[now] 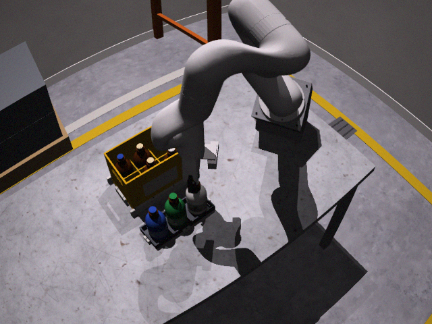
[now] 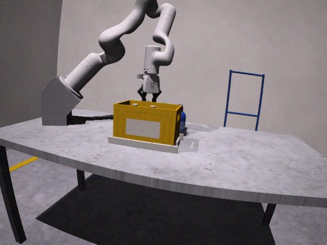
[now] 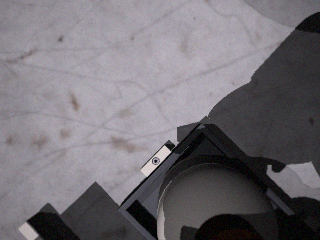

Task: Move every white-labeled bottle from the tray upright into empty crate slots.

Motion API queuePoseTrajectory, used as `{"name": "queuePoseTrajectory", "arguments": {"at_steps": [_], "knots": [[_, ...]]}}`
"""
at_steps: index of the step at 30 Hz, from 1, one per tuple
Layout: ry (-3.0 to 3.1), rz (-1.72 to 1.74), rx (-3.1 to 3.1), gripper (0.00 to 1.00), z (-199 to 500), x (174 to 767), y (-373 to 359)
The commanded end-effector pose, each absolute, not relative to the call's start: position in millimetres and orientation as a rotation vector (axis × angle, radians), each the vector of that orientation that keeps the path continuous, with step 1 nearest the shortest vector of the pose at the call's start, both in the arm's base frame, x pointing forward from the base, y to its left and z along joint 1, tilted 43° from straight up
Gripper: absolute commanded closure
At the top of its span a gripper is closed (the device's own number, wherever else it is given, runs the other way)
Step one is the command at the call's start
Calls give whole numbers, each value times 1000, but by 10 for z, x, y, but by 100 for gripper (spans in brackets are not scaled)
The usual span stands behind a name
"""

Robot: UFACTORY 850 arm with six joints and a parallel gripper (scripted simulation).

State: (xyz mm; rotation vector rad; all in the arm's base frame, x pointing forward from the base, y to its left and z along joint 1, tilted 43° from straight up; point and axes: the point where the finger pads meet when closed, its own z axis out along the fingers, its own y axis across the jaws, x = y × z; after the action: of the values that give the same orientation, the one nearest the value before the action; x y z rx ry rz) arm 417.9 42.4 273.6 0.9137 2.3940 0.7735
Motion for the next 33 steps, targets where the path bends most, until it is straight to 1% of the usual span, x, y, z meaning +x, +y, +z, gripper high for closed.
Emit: {"name": "queuePoseTrajectory", "arguments": {"at_steps": [1,20,21,33], "knots": [[2392,774,913,34,2725,4193,430],[2392,774,913,34,2719,4198,433],[2392,774,913,100,2719,4198,433],[2392,774,913,100,2719,4198,433]]}}
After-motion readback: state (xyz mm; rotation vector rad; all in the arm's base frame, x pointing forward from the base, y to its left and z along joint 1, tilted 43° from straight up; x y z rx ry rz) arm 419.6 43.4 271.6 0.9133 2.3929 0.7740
